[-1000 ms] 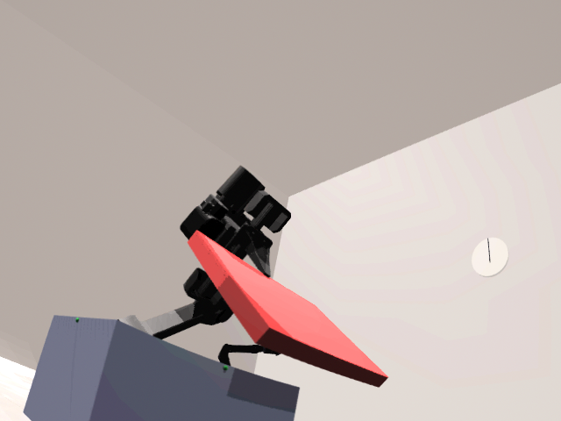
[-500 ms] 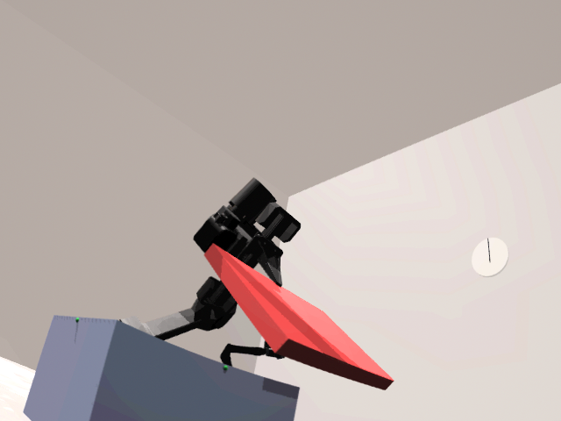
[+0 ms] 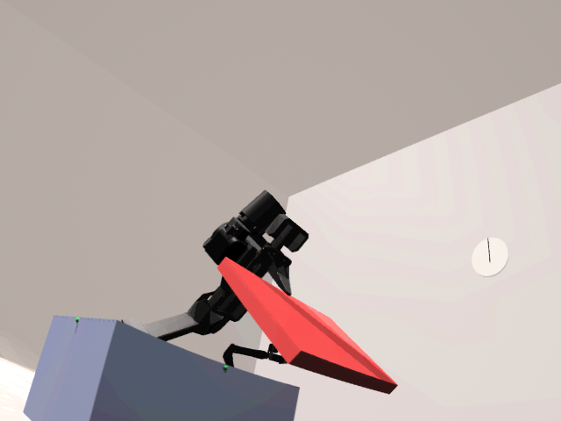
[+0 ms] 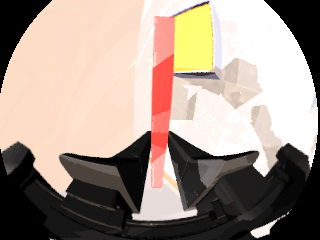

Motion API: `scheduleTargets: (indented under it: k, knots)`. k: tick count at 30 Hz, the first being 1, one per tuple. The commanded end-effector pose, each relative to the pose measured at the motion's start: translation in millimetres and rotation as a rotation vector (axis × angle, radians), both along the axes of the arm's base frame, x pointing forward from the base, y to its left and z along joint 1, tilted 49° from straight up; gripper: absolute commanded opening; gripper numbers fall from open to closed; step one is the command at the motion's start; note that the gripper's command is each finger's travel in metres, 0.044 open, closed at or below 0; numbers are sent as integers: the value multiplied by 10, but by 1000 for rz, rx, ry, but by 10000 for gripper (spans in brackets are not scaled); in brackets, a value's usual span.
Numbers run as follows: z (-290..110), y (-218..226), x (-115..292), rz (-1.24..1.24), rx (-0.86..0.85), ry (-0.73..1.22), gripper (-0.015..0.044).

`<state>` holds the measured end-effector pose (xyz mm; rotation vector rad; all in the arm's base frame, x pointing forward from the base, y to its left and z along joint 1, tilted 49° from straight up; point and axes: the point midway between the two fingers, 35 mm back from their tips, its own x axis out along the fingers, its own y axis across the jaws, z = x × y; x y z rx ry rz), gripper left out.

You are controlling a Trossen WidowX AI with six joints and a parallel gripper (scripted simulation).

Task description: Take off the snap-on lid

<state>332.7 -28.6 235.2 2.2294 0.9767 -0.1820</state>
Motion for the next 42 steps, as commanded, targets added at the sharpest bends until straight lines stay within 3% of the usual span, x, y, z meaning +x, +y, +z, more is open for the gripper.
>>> scheduleTargets:
  k: [1,42]
  knots:
    - [102,29,-15,-11,-8,-8,0]
    - [705,546,-218,-11,-6,-7,0]
